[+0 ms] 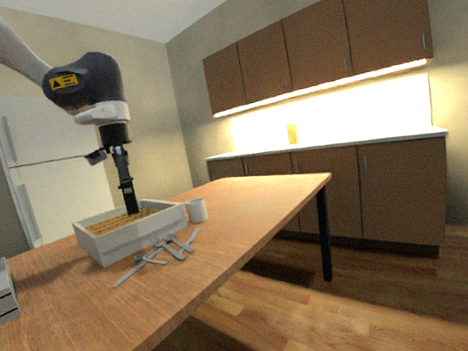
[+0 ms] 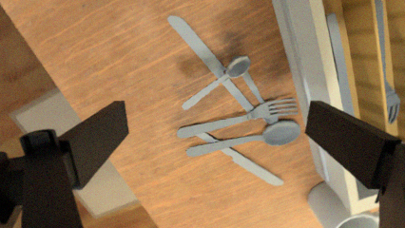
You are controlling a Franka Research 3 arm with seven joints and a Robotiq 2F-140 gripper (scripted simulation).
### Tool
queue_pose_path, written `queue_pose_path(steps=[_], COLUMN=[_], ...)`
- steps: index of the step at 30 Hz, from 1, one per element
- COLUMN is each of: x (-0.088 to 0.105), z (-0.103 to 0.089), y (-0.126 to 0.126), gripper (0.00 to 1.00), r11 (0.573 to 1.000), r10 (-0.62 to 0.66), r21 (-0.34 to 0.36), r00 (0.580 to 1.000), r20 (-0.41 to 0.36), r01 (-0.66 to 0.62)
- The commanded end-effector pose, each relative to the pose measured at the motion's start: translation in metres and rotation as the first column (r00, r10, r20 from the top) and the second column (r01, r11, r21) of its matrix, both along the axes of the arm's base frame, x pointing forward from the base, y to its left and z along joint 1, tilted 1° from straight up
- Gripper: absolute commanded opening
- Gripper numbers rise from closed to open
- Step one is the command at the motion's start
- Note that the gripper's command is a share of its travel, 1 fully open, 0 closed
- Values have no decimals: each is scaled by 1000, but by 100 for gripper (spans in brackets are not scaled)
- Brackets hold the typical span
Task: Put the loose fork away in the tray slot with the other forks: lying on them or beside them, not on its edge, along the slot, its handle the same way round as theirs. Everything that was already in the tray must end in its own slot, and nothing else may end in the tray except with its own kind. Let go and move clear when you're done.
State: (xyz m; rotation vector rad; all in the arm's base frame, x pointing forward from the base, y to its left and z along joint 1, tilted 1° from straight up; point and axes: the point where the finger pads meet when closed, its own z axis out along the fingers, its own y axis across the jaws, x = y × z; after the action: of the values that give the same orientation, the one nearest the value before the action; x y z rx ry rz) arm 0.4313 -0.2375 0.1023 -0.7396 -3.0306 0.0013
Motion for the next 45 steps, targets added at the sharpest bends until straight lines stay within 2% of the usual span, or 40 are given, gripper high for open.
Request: queue_pose_path(steps=[1,10,12,27,29,30,44,45], x=[2,10,10,25,25,28,43,43], z=[0,1,1,2,2,2,3,3], y=[2,1,1,1,1,1,2,2], gripper=[100,100,100,100,100,100,100,100], r11=[986,950,950,828,828,802,638,638], r10=[-166,-311,-311,-561,-561,-597,-770,-770], r21=[-9,-14,-14,-22,-22,-23,-25,-25], r00=[986,950,950,828,828,802,638,638], r20=[-7,-7,-7,-3,-3,-2,5,5], r01=[166,311,311,561,561,597,770,770])
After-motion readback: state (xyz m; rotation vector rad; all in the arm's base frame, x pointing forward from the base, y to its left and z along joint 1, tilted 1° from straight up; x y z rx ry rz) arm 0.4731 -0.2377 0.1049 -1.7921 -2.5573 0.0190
